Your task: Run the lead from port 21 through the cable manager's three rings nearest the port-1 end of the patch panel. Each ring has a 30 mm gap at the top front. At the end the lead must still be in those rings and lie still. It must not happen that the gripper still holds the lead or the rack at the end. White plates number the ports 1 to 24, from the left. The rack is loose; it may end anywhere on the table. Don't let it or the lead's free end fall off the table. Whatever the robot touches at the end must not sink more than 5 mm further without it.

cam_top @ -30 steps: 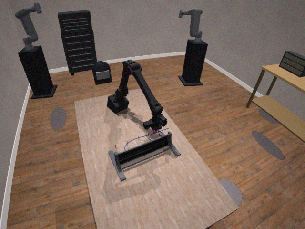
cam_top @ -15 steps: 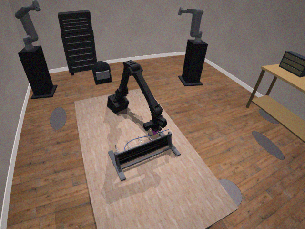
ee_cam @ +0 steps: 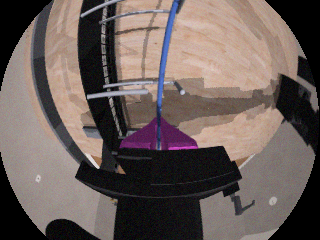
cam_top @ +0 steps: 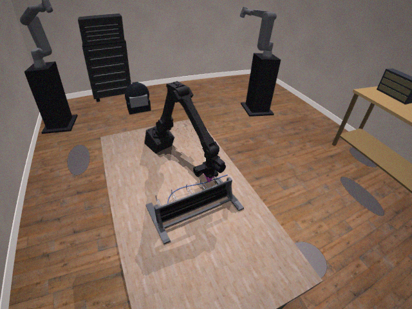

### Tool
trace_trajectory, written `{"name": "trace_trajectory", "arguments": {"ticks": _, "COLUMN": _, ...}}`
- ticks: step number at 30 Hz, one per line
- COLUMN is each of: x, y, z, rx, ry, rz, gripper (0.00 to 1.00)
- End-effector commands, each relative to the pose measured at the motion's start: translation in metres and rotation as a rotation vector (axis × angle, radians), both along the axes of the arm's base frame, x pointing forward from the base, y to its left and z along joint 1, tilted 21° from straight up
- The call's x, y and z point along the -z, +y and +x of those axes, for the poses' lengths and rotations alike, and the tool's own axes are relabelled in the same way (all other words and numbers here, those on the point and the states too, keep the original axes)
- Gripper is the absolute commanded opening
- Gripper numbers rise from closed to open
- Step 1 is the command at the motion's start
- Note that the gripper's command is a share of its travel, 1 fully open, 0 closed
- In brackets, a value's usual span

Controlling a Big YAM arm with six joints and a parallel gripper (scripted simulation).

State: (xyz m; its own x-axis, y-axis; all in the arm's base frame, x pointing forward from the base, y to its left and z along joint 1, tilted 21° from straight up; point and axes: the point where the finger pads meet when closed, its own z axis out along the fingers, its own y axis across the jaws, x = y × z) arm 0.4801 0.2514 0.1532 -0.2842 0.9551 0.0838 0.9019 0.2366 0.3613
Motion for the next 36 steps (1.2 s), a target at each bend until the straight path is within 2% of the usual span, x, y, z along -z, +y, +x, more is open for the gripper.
{"name": "trace_trajectory", "arguments": {"ticks": 1, "x": 0.0, "y": 0.004, "z": -0.001, "rx": 0.001, "ry": -0.011, "rz": 0.006, "gripper": 0.0}}
{"name": "trace_trajectory", "arguments": {"ticks": 12, "x": 0.006, "y": 0.003, "z": 0.002, "rx": 0.001, "ry": 0.0, "rz": 0.0, "gripper": 0.0}}
{"name": "trace_trajectory", "arguments": {"ticks": 13, "x": 0.003, "y": 0.003, "z": 0.004, "rx": 0.001, "ry": -0.003, "rz": 0.001, "gripper": 0.0}}
{"name": "trace_trajectory", "arguments": {"ticks": 15, "x": -0.018, "y": 0.008, "z": 0.017, "rx": 0.001, "ry": -0.036, "rz": 0.017, "gripper": 0.0}}
{"name": "trace_trajectory", "arguments": {"ticks": 21, "x": -0.018, "y": 0.003, "z": 0.025, "rx": 0.003, "ry": -0.026, "rz": 0.009, "gripper": 0.0}}
{"name": "trace_trajectory", "arguments": {"ticks": 36, "x": -0.026, "y": 0.011, "z": 0.041, "rx": -0.003, "ry": -0.027, "rz": 0.01, "gripper": 0.0}}
